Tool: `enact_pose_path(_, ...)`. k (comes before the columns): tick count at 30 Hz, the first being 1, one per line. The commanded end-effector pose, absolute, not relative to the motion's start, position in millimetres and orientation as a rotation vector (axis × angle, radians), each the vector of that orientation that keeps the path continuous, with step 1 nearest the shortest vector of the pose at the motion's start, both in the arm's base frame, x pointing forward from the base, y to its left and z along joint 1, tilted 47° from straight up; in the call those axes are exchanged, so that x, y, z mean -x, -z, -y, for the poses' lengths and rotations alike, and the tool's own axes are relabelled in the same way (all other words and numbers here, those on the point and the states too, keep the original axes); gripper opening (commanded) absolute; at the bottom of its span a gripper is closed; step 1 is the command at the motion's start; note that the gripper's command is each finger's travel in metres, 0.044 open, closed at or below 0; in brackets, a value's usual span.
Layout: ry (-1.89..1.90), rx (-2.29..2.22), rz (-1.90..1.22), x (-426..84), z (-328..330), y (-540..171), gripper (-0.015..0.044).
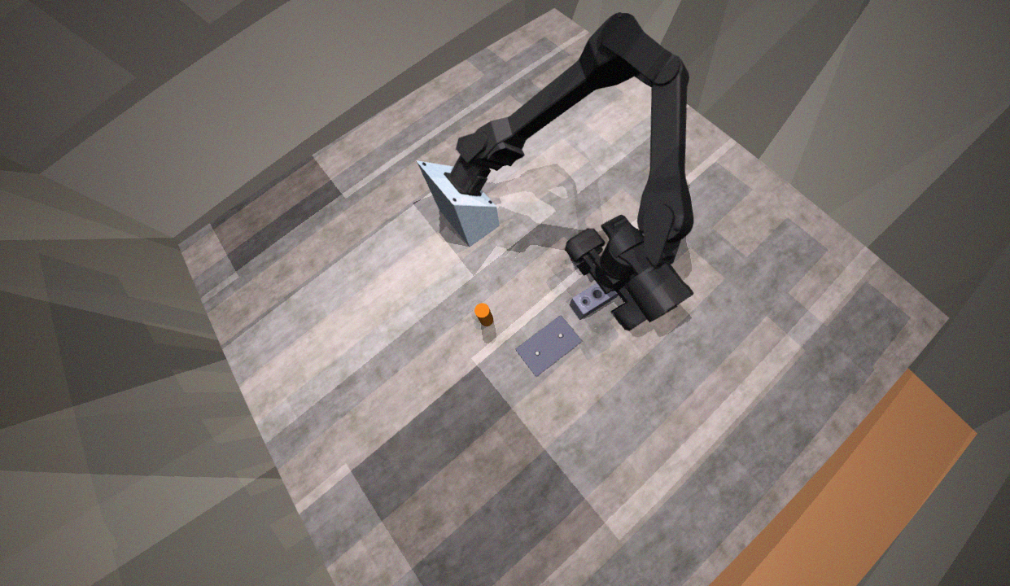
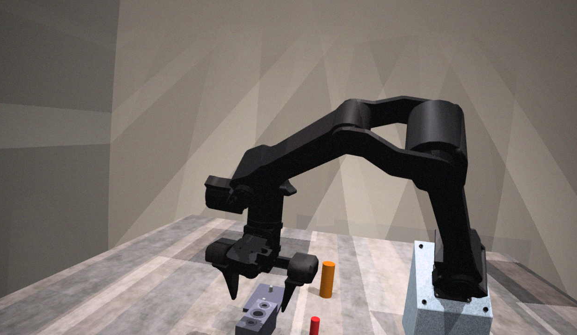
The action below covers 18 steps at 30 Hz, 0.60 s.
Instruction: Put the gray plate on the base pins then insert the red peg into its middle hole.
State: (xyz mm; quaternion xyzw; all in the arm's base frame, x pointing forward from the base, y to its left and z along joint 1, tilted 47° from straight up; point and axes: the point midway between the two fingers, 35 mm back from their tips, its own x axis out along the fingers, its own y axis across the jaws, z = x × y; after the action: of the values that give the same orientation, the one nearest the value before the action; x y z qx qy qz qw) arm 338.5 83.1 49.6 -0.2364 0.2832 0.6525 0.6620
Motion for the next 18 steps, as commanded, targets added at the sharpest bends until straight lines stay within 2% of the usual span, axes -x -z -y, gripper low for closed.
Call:
enact_pose_path(1, -1.475, 0.52, -0.644, -337.2, -87.3, -45.0, 0.044)
enact_pose_path(18, -1.475, 0.521, -0.644, -337.6, -107.7, -26.4, 0.044)
